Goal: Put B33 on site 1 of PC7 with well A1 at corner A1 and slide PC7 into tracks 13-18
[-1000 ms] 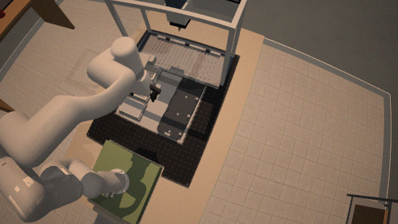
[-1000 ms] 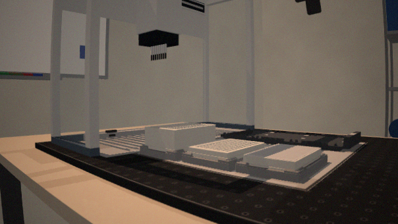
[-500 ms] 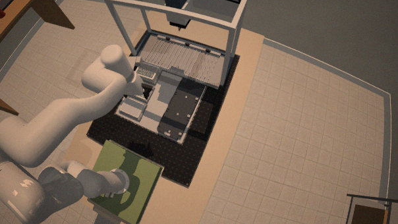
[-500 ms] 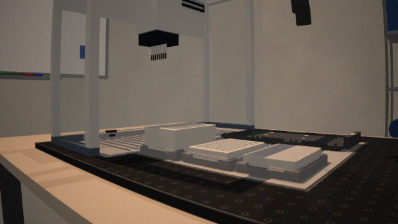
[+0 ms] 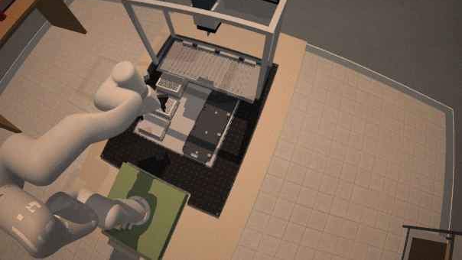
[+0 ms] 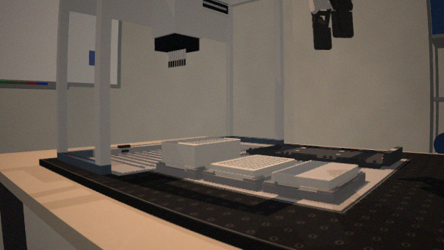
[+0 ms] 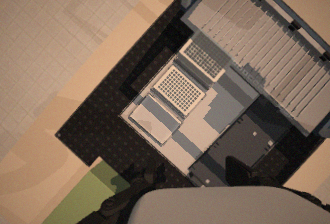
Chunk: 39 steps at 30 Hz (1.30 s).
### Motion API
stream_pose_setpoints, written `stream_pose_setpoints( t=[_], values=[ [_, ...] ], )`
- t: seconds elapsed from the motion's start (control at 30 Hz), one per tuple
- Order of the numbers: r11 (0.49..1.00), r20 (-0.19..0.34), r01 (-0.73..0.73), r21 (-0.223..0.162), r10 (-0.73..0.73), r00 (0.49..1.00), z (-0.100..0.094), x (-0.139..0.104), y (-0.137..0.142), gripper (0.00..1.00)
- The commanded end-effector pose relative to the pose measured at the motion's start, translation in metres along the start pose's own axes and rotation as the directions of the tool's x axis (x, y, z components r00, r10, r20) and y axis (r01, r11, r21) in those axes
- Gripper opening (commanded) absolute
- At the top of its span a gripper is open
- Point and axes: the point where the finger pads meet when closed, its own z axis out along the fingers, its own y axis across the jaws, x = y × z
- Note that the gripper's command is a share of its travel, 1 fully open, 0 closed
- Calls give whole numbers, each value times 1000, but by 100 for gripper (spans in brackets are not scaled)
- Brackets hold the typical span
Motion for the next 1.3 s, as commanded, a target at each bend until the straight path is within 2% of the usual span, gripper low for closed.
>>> stream_pose_setpoints(
  t=[0.0, 0.1, 0.17, 0.3, 0.47, 0.67, 0.73, 0.83, 1.27],
  values=[
    [988, -9, 152, -9, -152, 988, 16, 11, -11, 100],
    [968, -10, 249, -12, -250, 968, 27, 17, -18, 100],
    [968, -10, 249, -12, -250, 968, 27, 17, -18, 100],
    [927, -10, 376, -17, -376, 927, 42, 25, -29, 100],
    [851, -10, 524, -23, -525, 851, 61, 35, -42, 100],
    [730, -8, 683, -30, -683, 730, 84, 46, -57, 100],
    [730, -8, 683, -30, -683, 730, 84, 46, -57, 100],
    [666, -6, 746, -33, -746, 666, 84, 46, -57, 100],
    [666, -6, 746, -33, -746, 666, 85, 46, -57, 100]
  ],
)
